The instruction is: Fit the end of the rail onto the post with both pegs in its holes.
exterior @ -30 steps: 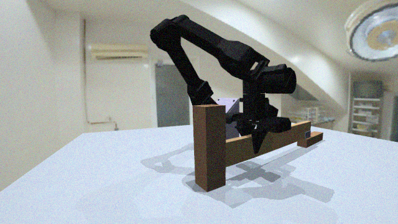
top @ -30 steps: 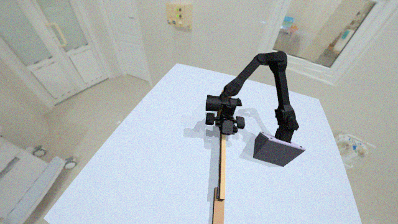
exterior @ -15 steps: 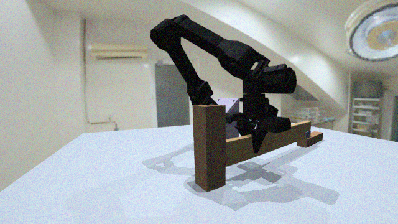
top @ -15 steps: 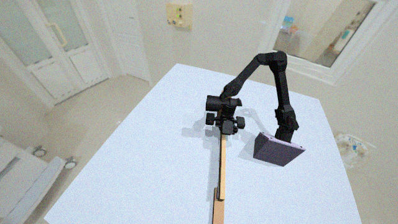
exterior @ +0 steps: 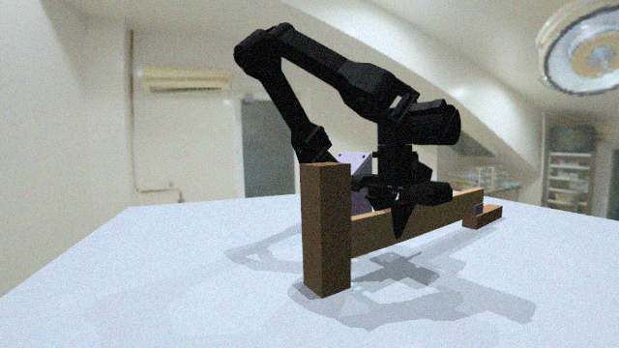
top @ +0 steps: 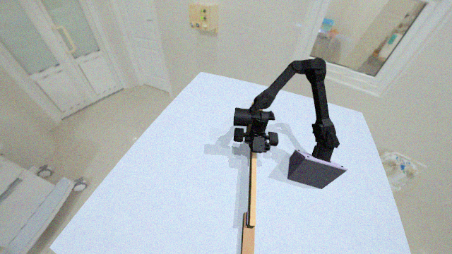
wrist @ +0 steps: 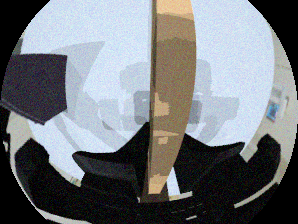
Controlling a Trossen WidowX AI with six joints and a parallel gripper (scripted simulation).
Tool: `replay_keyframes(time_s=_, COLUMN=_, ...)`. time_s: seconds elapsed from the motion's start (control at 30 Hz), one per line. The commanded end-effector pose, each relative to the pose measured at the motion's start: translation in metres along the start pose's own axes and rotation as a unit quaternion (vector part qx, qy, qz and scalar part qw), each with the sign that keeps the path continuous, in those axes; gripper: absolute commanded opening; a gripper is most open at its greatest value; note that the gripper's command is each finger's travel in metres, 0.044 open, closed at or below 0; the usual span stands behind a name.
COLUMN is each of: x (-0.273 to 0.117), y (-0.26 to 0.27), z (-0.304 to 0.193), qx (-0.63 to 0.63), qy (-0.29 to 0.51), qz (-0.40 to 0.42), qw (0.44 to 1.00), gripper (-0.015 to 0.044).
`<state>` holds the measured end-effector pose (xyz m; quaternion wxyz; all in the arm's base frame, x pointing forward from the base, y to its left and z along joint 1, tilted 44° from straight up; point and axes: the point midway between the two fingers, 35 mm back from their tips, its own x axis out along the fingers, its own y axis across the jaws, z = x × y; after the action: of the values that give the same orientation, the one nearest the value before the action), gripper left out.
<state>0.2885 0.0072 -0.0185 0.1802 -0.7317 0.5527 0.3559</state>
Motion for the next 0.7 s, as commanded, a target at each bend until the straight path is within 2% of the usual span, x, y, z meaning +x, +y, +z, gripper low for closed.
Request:
replay_keyframes(time_s=0.0, x=-0.0028, y=-0.0013, z=-0.0034, qx=-0.002, qy=0.001, qz=-0.001, qw=1.000, gripper=0.0000)
replay_keyframes(time_s=0.67, x=-0.0035, y=-0.0025, z=-0.0023, qx=-0.002, qy=0.001, qz=-0.001, qw=1.000, gripper=0.0000)
